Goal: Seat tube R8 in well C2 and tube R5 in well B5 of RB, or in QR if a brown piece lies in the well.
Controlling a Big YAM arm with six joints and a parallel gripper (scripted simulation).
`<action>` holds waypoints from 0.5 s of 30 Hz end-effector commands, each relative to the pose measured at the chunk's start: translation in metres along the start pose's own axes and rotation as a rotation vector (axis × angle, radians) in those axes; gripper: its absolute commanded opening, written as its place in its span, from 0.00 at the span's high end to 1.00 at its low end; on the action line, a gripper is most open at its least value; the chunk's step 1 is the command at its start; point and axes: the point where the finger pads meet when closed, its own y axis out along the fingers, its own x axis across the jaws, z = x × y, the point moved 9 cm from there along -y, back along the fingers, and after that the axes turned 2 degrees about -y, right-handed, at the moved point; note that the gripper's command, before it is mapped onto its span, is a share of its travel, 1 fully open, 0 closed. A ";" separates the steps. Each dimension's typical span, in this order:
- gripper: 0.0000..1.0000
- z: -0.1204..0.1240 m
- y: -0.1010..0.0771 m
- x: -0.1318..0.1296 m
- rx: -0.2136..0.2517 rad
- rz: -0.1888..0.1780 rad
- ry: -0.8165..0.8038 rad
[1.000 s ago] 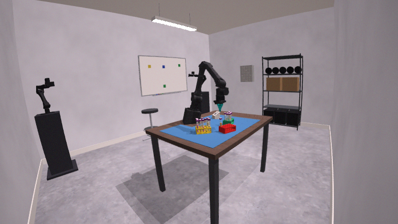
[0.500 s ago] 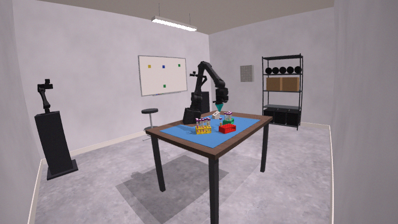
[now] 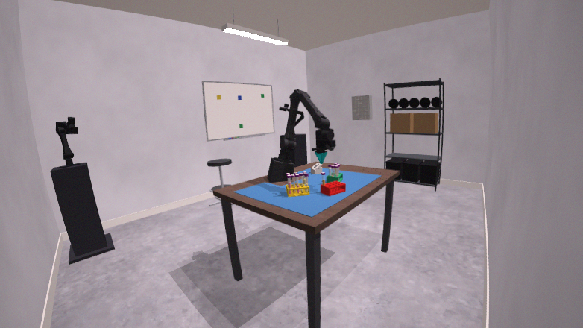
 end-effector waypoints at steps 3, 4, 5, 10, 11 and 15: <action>1.00 -0.009 -0.010 0.001 -0.030 0.010 -0.140; 1.00 -0.009 -0.010 0.001 -0.030 0.010 -0.140; 1.00 -0.009 -0.010 0.001 -0.030 0.010 -0.140; 1.00 -0.008 -0.009 0.001 -0.029 0.012 -0.307; 1.00 -0.008 -0.009 0.001 -0.029 0.012 -0.340; 1.00 -0.008 -0.009 0.001 -0.028 0.014 -0.473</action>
